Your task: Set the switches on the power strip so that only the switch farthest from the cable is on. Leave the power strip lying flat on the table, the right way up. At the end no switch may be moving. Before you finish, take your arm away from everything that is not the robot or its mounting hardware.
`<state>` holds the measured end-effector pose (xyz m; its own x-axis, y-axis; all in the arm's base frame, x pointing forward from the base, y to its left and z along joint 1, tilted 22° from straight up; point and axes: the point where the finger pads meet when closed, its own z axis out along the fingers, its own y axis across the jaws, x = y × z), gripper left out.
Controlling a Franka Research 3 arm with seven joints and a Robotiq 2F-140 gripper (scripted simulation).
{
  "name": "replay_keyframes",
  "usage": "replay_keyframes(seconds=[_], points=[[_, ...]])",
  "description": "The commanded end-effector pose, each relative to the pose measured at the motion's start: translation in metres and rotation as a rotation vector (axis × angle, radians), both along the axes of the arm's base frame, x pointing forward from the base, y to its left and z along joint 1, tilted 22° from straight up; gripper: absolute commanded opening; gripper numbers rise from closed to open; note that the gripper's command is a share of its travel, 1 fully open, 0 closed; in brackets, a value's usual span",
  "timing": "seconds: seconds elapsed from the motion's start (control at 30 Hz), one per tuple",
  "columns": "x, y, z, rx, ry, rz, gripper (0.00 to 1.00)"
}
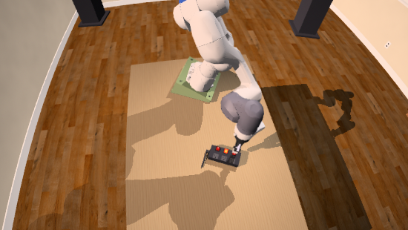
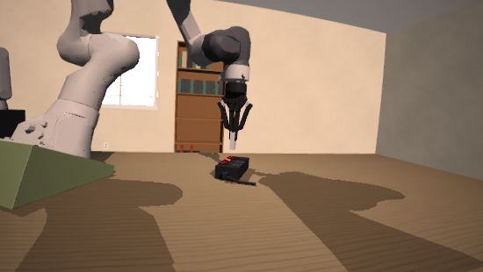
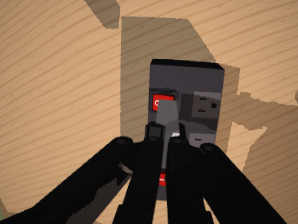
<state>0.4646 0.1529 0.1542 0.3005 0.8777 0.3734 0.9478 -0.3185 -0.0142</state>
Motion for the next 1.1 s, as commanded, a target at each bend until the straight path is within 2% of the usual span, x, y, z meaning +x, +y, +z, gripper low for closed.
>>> replay_keyframes(seconds=[0.0,0.5,1.07], points=[[0.003,0.0,-0.001,-0.003,-0.016,0.022,0.0],[0.005,0.005,-0.016,-0.003,-0.016,0.022,0.0],[0.006,0.006,-0.019,-0.003,-0.016,0.022,0.0]])
